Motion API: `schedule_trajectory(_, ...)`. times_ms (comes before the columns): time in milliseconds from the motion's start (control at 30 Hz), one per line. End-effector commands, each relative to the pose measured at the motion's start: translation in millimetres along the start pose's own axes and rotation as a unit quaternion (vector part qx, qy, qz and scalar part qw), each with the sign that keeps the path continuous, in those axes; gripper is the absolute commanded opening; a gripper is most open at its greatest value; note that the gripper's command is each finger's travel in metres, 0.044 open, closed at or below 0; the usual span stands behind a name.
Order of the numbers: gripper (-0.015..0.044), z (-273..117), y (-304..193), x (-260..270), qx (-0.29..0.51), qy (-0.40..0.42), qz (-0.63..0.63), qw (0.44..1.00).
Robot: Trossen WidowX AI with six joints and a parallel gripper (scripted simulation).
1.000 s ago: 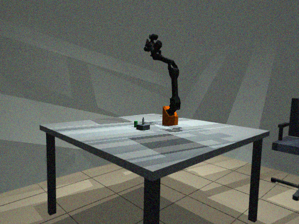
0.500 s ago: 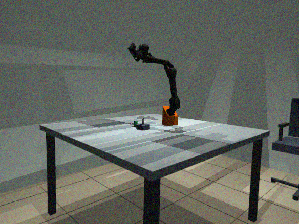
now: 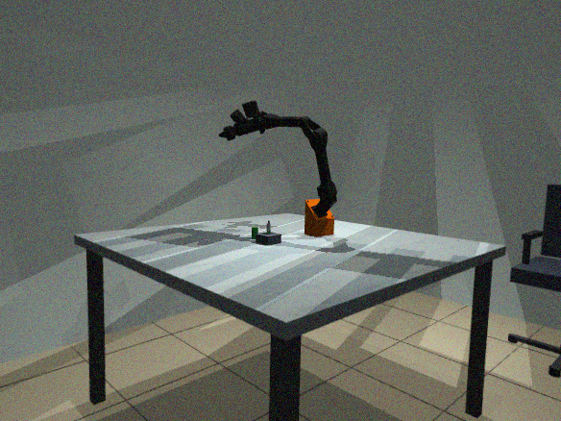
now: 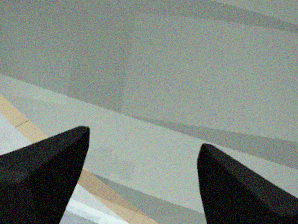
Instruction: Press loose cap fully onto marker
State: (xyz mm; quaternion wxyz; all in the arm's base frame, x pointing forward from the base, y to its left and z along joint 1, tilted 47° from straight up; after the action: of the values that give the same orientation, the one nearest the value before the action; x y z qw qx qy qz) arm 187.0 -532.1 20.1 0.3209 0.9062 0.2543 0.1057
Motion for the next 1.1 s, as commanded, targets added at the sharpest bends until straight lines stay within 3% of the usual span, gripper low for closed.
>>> schedule_trajectory(0,0.0242,3,-32,54,0.061,0.071,-0.114,0.989)
schedule_trajectory(300,0.0242,-25,-124,168,0.161,0.283,-0.377,0.867)
schedule_trajectory(733,0.0242,-139,-244,278,0.144,0.604,-0.574,0.534)
schedule_trajectory(1067,0.0242,-132,-264,292,0.142,0.608,-0.575,0.529)
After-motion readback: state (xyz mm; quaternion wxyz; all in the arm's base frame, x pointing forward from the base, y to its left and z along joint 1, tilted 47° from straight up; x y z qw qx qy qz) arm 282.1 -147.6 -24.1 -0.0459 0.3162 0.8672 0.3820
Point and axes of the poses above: the point midway between the two fingers, 35 mm back from their tips, its own z axis out along the fingers, its own x axis across the jaws, y = z × x, the point moved 1 cm from there along -z, back along the fingers, and after that the axes turned 13 degrees about -z, right-handed, at the moved point
